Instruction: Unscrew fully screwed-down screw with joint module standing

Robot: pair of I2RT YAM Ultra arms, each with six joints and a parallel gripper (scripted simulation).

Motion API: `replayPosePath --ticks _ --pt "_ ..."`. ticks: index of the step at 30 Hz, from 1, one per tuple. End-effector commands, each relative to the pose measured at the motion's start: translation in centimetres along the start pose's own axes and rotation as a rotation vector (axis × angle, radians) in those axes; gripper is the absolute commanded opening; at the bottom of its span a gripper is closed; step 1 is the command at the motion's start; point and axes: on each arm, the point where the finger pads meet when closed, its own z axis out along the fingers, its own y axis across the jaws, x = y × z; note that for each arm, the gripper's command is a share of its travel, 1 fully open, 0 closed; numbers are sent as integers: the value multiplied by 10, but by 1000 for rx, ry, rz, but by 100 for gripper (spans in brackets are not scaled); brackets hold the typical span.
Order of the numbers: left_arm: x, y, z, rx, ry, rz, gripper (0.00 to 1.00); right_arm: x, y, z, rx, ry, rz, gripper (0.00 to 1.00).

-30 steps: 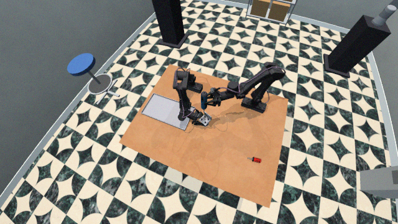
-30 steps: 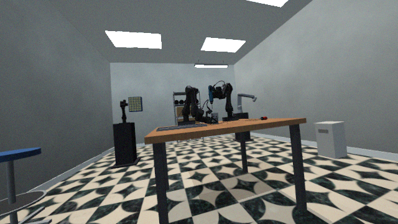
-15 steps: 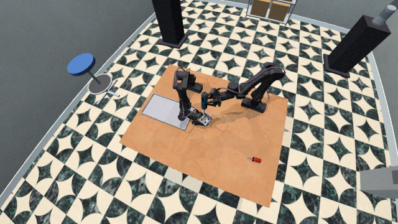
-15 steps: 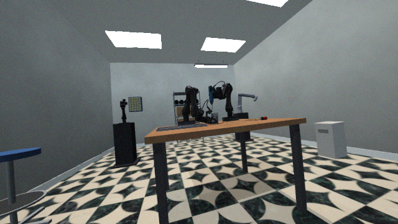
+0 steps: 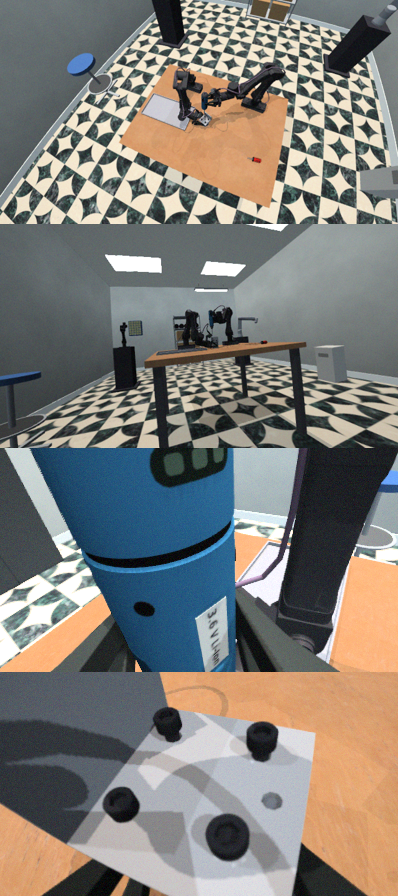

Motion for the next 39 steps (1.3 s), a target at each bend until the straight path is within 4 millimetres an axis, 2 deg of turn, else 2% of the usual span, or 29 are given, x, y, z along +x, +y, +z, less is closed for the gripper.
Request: replayPosePath --ticks 1,3,5,9,16,18,39 --pt "-47 -4 -4 3 -154 -11 42 -6 -3 0 -2 -10 -16 59" --pt "-41 -4 -6 3 -139 -11 42 -6 -3 0 -2 -10 -16 59" --pt "-49 -4 -4 3 -158 -12 42 -6 -3 0 -2 -10 -16 59" --pt "-51 -4 -4 3 -161 -12 42 -6 -3 0 -2 -10 -16 59" --pt "-40 -5 -6 4 -136 -12 42 -6 -3 0 -2 -10 -16 59" --pt "-45 -5 -5 4 -148 -12 42 -6 -3 0 -2 -10 -16 59" --pt "-38 -6 -6 9 -130 -12 42 -6 -3 0 -2 -10 -16 59"
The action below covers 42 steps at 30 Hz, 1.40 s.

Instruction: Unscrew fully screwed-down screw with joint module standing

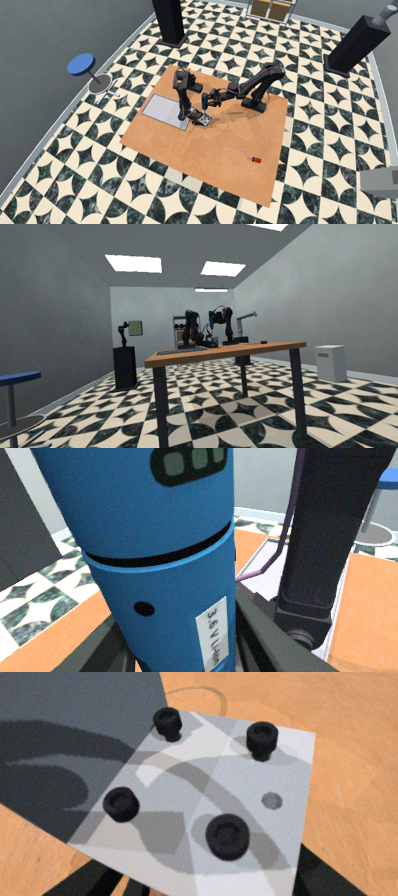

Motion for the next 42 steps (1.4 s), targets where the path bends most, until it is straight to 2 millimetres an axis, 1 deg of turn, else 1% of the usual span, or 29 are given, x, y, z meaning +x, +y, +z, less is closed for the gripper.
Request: replayPosePath --ticks 1,4,5,6,7,8,9,10,11,12,13,15,16,17,21,25,27,28,31,34,36,38,39,40,41,42 --pt "-43 -5 -5 9 -141 -11 42 -6 -3 0 -2 -10 -16 59" --pt "-43 -5 -5 9 -141 -11 42 -6 -3 0 -2 -10 -16 59" --pt "-31 -5 -7 10 -118 -10 42 -6 -3 0 -2 -10 -16 59" --pt "-30 -5 -6 11 -118 -10 42 -6 -3 0 -2 -10 -16 59" --pt "-31 -5 -1 11 -120 -10 42 -6 -3 0 -2 -10 -16 59" --pt "-27 -5 2 11 -115 -10 42 -6 -3 0 -2 -10 -16 59" --pt "-22 -5 0 11 -106 -9 42 -6 -3 0 -2 -10 -16 59" --pt "-18 -5 -5 11 -101 -9 42 -6 -3 0 -2 -10 -16 59" --pt "-20 -5 -5 11 -110 -9 42 -6 -3 0 -2 -10 -16 59" --pt "-26 -5 2 11 -123 -10 42 -6 -3 0 -2 -10 -16 59" --pt "-25 -5 2 11 -123 -10 42 -6 -3 0 -2 -10 -16 59" --pt "-14 -5 -3 11 -105 -9 42 -6 -3 0 -2 -10 -16 59" --pt "-12 -5 -3 11 -104 -9 42 -6 -3 0 -2 -10 -16 59" --pt "-29 -5 -1 11 -143 -10 42 -6 -3 0 -2 -10 -16 59" --pt "-29 -5 -1 11 -143 -10 42 -6 -3 0 -2 -10 -16 59" --pt "-20 -5 2 12 -123 -10 42 -6 -3 0 -2 -10 -16 59" --pt "-26 -5 0 12 -139 -10 42 -6 -3 0 -2 -10 -16 59" --pt "-26 -5 0 12 -140 -10 42 -6 -3 0 -2 -10 -16 59" --pt "-16 -5 1 12 -119 -9 42 -6 -3 0 -2 -10 -16 59" --pt "-21 -5 -3 12 -132 -10 42 -6 -3 0 -2 -10 -16 59" --pt "-27 -5 -2 12 -145 -10 42 -6 -3 0 -2 -10 -16 59" --pt "-27 -5 -2 12 -145 -10 42 -6 -3 0 -2 -10 -16 59" --pt "-11 -5 -1 12 -110 -9 42 -6 -3 0 -2 -10 -16 59" --pt "-1 -5 -2 11 -89 -9 42 -6 -3 0 -2 -10 -16 59" --pt "-3 -5 -2 11 -97 -9 42 -6 -3 0 -2 -10 -16 59" --pt "-10 -5 -1 12 -115 -9 42 -6 -3 0 -2 -10 -16 59"
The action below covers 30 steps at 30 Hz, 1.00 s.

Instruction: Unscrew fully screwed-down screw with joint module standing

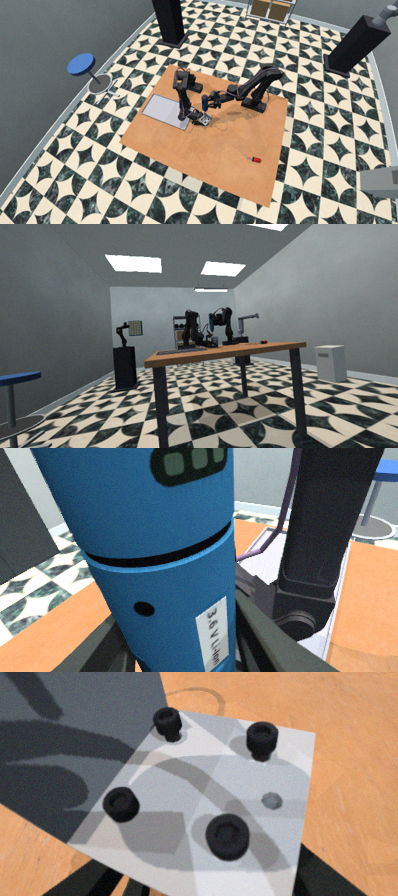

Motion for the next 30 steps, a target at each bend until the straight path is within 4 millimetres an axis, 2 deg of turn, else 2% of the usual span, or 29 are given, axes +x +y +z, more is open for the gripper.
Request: replayPosePath --ticks 1,5,8,9,10,13,17,20,23,25,27,30 --pt "-40 -4 1 9 -144 -9 42 -6 -3 0 -2 -10 -16 59" --pt "-26 -4 0 9 -120 -9 42 -6 -3 0 -2 -10 -16 59" --pt "-29 -4 -1 9 -133 -9 42 -6 -3 0 -2 -10 -16 59" --pt "-43 -4 -3 9 -165 -10 42 -6 -3 0 -2 -10 -16 59" --pt "-48 -4 -2 9 -176 -10 42 -6 -3 0 -2 -10 -16 59" --pt "-48 -4 -2 9 -176 -10 42 -6 -3 0 -2 -10 -16 59" --pt "-20 -4 0 9 -117 -9 42 -6 -3 0 -2 -10 -16 59" --pt "-32 -4 2 9 -148 -10 42 -6 -3 0 -2 -10 -16 59" --pt "-30 -4 0 9 -148 -10 42 -6 -3 0 -2 -10 -16 59" --pt "-20 -4 1 9 -128 -9 42 -6 -3 0 -2 -10 -16 59" --pt "-32 -4 0 9 -157 -10 42 -6 -3 0 -2 -10 -16 59" --pt "-32 -4 0 9 -157 -10 42 -6 -3 0 -2 -10 -16 59"
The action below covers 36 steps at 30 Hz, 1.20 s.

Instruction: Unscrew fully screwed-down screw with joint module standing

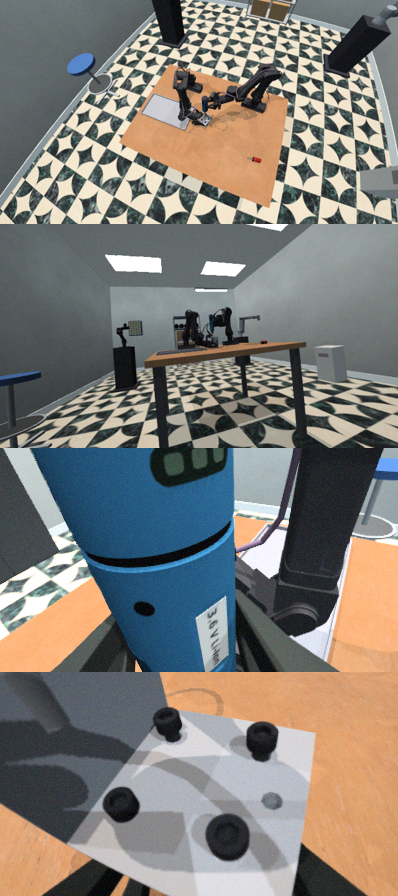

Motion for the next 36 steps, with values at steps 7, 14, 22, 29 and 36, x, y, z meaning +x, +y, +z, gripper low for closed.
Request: replayPosePath --ticks 7,14,22,29,36 --pt "-45 -3 0 9 -159 -10 42 -6 -3 0 -2 -10 -16 59" --pt "-45 -3 0 9 -159 -10 42 -6 -3 0 -2 -10 -16 59" --pt "-39 -1 2 8 -144 -10 42 -6 -3 0 -2 -10 -16 59" --pt "-38 -1 2 8 -143 -10 42 -6 -3 0 -2 -10 -16 59" --pt "-38 -1 2 8 -142 -10 42 -6 -3 0 -2 -10 -16 59"
